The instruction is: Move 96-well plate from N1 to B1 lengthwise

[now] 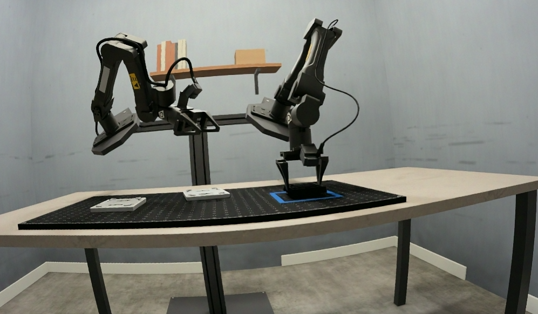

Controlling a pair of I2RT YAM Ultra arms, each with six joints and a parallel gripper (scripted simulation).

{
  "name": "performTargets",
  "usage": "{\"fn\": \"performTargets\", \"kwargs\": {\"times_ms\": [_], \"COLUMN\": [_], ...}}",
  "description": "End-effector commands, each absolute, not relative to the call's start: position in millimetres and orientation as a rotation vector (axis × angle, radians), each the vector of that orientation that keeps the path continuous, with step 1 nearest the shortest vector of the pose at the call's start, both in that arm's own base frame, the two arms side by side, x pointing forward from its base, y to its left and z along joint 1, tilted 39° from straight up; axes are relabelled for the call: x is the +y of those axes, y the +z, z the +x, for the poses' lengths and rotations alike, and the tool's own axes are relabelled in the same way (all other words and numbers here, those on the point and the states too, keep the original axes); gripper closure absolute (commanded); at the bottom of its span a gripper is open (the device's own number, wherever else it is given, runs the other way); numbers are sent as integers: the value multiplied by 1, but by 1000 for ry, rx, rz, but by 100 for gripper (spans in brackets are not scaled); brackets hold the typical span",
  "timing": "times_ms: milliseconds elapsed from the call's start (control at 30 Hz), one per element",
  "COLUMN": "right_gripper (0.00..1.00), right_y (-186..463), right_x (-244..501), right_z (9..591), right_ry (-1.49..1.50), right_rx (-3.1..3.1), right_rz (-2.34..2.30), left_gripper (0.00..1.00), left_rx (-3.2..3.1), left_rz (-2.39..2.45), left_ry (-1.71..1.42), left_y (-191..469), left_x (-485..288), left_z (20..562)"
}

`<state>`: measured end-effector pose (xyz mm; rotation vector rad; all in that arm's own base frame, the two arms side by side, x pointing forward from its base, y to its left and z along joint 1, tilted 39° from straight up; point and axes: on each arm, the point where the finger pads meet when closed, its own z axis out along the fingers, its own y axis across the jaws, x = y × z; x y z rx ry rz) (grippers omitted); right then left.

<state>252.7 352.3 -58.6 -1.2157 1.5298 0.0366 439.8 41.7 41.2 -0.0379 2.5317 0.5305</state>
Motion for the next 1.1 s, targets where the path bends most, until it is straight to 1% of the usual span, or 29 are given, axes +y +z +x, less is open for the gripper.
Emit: {"fn": "performTargets", "kwargs": {"times_ms": [0,1067], "right_gripper": [0,0], "right_y": [-48,-48], "right_x": [371,371], "right_z": [249,249], "right_ry": [89,89], "right_rx": [1476,1476], "right_rz": [-1206,-1206], "left_gripper": [21,21], "left_rx": [2513,2525], "left_rz": [-46,-34], "left_ry": [517,525], "left_y": [52,33], "left_x": [39,42], "left_z": [446,442]}}
